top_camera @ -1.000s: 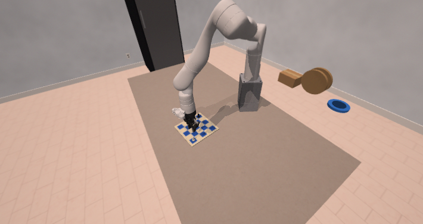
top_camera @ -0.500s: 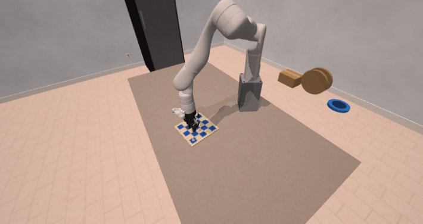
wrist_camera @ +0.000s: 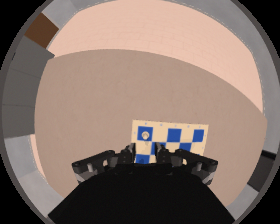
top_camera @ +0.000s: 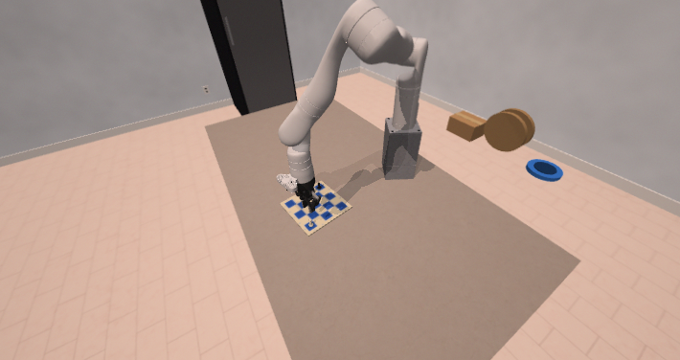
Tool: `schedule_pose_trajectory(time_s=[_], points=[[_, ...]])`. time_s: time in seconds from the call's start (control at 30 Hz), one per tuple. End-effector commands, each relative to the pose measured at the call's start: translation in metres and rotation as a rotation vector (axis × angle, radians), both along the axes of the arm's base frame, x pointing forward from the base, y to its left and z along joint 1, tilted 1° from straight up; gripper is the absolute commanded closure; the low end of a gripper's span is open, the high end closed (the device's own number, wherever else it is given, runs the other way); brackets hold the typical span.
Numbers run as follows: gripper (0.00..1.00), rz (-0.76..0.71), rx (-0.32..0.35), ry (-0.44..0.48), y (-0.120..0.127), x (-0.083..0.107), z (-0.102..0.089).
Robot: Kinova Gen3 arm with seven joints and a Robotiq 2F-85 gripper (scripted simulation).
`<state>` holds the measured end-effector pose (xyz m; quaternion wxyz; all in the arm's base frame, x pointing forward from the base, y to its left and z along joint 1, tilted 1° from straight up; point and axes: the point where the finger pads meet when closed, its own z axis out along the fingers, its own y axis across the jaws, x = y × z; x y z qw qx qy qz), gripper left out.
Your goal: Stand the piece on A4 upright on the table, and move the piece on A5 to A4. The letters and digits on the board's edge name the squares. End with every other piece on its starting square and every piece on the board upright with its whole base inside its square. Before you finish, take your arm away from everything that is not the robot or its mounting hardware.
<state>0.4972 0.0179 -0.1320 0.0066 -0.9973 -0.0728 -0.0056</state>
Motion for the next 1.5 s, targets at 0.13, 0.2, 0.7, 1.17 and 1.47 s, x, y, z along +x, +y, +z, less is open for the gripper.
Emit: schedule_pose_trajectory(time_s=[0.13,0.2,0.7,1.17,1.47], points=[[0.66,-0.001,0.000,-0.001,0.000,0.001,-0.004],[0.66,-0.001,0.000,-0.001,0.000,0.001,-0.006],[0.66,-0.001,0.000,-0.001,0.001,0.002,-0.025],[0.66,-0.001,0.000,-0.001,0.001,0.003,-0.042],[0.66,-0.001,0.000,-0.001,0.001,0.003,-0.048]])
